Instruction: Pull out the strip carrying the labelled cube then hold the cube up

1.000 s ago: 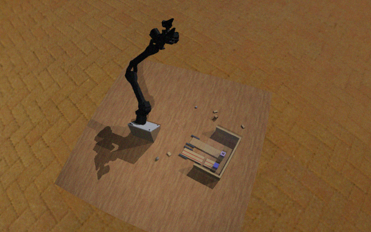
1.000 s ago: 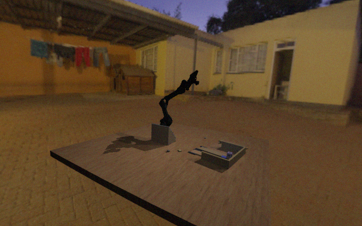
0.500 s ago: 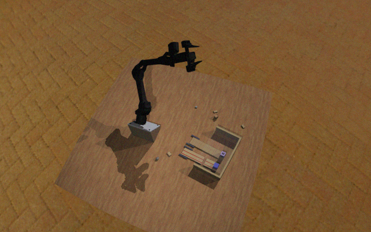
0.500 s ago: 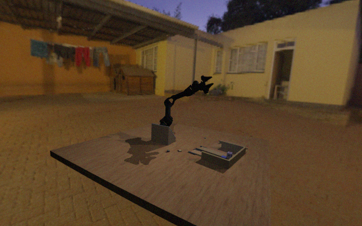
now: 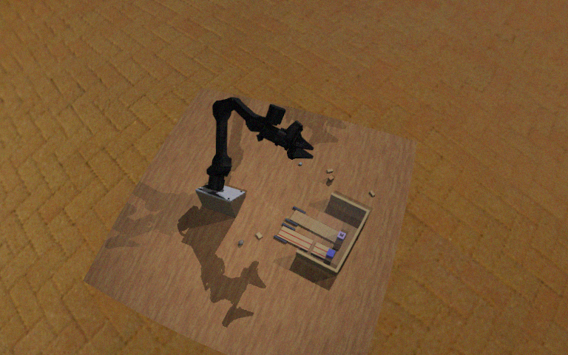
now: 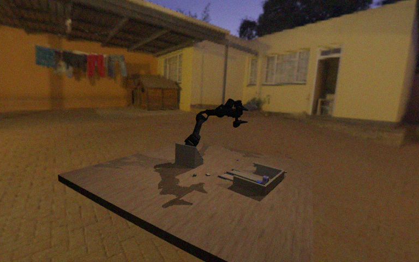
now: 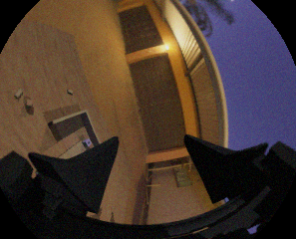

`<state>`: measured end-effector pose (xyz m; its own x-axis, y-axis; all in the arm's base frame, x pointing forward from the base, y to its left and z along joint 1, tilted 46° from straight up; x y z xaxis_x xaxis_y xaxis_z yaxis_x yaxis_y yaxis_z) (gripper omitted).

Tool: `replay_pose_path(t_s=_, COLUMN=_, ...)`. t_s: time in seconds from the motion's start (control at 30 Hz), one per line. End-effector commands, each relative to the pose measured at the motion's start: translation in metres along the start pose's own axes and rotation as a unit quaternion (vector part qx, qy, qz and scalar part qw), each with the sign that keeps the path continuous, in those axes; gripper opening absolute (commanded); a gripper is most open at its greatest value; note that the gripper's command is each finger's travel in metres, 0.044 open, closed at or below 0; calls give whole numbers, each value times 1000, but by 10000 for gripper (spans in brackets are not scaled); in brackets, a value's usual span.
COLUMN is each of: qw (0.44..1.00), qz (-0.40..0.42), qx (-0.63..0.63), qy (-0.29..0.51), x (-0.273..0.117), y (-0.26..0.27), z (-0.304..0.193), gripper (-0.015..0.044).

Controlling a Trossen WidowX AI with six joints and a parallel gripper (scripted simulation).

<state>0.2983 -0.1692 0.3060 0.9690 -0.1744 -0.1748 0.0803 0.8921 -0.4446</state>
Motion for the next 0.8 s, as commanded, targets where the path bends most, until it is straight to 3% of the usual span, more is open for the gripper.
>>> replay_pose_path(t_s=0.0, qw=980, qz=81, qx=174, qy=45, x=7, y=25, z=-62, gripper=400)
replay_pose_path(t_s=0.17, qw=905, qz=157, qx=382, qy=103, x=1, y=58, z=-120, gripper=400)
replay_pose_path(t_s=0.33, qw=785, qz=207, qx=563, qy=157, x=-16, y=90, z=-163, gripper=400)
replay_pose_path(t_s=0.77, qw=778, qz=208, qx=571, qy=160, x=-17, y=92, z=-165, gripper=400)
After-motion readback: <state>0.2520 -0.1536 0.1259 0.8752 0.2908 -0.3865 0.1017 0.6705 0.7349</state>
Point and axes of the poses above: the point midway between the two fingers, 35 mm back from their tips, its own x axis out along the fingers, its own y axis across the jaws, z = x × y, the point moved 6 cm from there along -x, back along the fingers, and after that the axes turned 4 degrees about x, right-handed, at the moved point
